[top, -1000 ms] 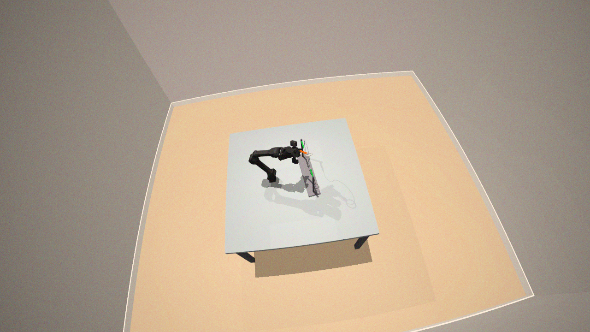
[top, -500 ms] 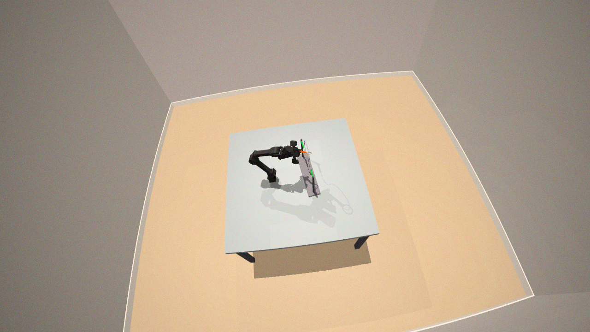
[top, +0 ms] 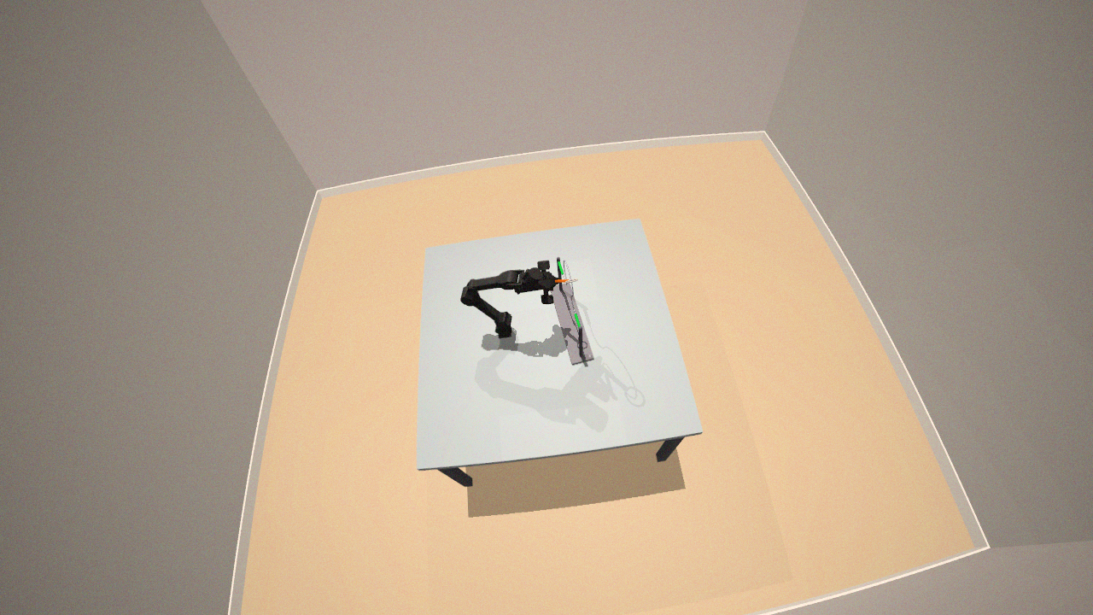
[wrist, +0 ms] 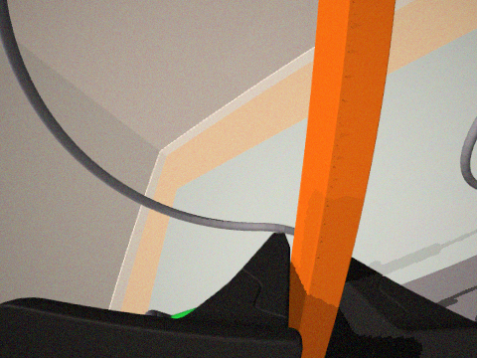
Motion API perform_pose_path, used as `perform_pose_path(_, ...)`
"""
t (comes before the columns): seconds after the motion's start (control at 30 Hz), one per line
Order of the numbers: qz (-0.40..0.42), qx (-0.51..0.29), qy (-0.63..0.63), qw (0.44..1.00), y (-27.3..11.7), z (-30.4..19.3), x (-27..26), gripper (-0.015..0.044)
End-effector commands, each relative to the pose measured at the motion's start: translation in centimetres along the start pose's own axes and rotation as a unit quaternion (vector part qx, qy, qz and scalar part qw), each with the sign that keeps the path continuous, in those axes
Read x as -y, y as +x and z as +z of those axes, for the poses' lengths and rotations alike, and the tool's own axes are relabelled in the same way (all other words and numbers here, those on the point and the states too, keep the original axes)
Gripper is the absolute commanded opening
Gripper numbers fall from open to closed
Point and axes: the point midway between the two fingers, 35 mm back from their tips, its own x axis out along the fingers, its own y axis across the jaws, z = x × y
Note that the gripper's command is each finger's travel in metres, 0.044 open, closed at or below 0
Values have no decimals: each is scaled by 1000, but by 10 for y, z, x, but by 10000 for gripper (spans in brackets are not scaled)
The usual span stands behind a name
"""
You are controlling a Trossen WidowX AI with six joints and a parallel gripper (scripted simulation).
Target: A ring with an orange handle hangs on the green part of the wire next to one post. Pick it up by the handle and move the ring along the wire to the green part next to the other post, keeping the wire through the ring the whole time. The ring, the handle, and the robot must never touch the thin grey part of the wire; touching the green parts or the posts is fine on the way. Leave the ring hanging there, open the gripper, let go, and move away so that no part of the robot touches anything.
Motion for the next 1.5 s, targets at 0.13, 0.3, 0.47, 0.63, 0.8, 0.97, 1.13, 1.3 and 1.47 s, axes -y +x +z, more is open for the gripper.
perform_pose_path(0.13,-21,10,-44,999,-2,2,0,-150)
perform_pose_path(0.3,-36,15,-72,997,-2,2,3,-150)
perform_pose_path(0.47,-51,19,-99,994,-1,3,5,-150)
perform_pose_path(0.63,-67,23,-126,990,-1,3,7,-150)
perform_pose_path(0.8,-82,27,-153,985,-1,4,9,-150)
perform_pose_path(0.97,-97,31,-180,979,-2,4,11,-150)
perform_pose_path(1.13,-111,35,-206,972,-2,5,13,-150)
perform_pose_path(1.3,-126,39,-233,964,-2,6,15,-150)
perform_pose_path(1.47,-141,43,-259,955,-2,7,16,-150)
